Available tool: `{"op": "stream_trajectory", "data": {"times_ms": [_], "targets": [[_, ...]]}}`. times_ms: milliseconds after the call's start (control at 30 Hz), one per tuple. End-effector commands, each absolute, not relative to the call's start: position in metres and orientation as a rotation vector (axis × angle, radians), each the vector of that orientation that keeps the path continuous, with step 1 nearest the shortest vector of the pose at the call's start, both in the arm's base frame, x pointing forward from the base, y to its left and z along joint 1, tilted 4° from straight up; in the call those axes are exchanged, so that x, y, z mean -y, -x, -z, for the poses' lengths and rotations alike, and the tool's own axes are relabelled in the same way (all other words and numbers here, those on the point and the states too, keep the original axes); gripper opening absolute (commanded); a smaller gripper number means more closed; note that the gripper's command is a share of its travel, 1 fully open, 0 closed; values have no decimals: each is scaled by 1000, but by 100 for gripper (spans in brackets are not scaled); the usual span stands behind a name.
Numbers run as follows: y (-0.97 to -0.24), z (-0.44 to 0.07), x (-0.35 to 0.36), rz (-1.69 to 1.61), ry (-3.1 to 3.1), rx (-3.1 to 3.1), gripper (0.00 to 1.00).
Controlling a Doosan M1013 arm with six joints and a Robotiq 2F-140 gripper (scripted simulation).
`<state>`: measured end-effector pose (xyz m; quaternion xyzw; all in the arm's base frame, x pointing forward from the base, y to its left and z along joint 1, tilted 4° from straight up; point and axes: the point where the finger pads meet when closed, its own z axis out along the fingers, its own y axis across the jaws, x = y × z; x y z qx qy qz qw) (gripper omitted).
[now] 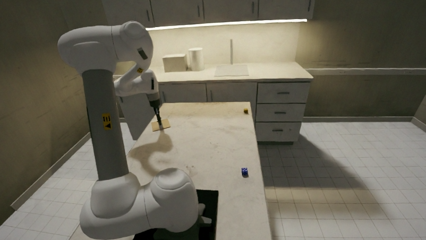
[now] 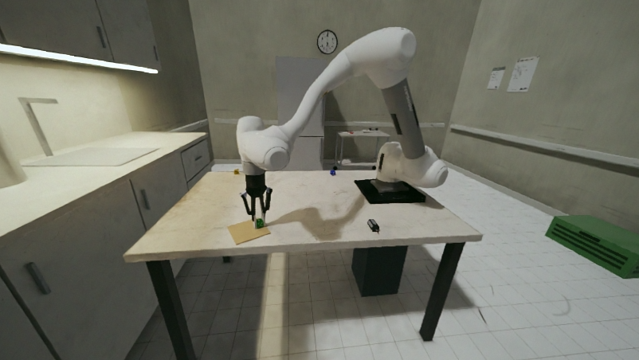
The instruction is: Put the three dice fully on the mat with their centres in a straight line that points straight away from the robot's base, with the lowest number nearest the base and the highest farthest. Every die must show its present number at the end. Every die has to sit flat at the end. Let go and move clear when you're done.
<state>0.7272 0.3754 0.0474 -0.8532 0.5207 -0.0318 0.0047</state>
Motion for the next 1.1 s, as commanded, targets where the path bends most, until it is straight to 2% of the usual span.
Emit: {"op": "stream_trajectory", "data": {"times_ms": [0, 500, 833, 1067], "targets": [[-728, -49, -376, 100, 2671, -1630, 24], [-728, -49, -376, 100, 2671, -1630, 24], [-728, -49, -376, 100, 2671, -1630, 33], [-728, -49, -376, 100, 2671, -1630, 35]]}}
